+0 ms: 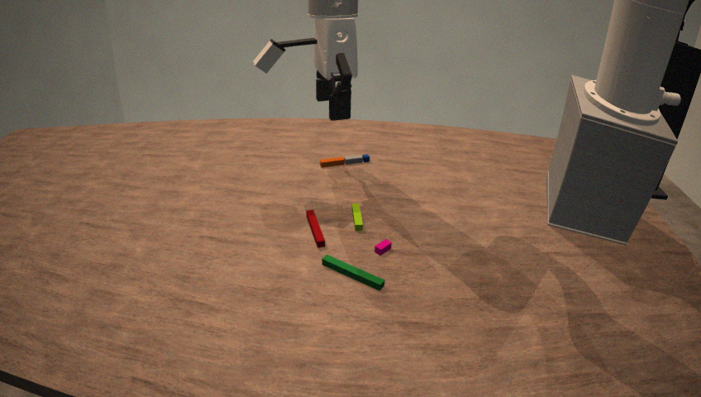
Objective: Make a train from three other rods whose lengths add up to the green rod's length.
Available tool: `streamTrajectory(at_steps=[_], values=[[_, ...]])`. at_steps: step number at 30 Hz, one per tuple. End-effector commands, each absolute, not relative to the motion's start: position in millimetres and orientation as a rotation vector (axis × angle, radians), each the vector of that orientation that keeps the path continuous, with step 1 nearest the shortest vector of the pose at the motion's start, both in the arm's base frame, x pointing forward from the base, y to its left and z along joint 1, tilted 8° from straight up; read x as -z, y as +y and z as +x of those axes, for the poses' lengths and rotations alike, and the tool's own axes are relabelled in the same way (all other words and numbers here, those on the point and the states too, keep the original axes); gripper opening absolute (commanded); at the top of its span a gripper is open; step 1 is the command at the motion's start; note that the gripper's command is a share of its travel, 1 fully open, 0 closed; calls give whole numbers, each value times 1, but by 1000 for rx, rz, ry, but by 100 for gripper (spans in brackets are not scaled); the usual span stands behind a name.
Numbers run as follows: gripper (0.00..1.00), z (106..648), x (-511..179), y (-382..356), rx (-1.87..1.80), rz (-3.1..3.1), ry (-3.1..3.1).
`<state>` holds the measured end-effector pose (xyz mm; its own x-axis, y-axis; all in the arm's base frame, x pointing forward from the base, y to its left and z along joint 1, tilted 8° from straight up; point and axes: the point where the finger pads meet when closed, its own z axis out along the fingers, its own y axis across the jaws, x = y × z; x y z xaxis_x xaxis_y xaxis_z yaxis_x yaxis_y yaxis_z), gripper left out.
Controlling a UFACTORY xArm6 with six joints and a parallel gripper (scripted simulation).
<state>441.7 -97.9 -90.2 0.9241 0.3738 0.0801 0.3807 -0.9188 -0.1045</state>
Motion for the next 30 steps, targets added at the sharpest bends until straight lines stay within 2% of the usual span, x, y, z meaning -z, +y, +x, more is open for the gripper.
streamTrajectory(at_steps=[1,10,30], values=[[100,443,89,-98,94,-2967,-584],[100,443,79,-100,94,-2967,-584],[100,440,5,-109,94,-2967,-584]])
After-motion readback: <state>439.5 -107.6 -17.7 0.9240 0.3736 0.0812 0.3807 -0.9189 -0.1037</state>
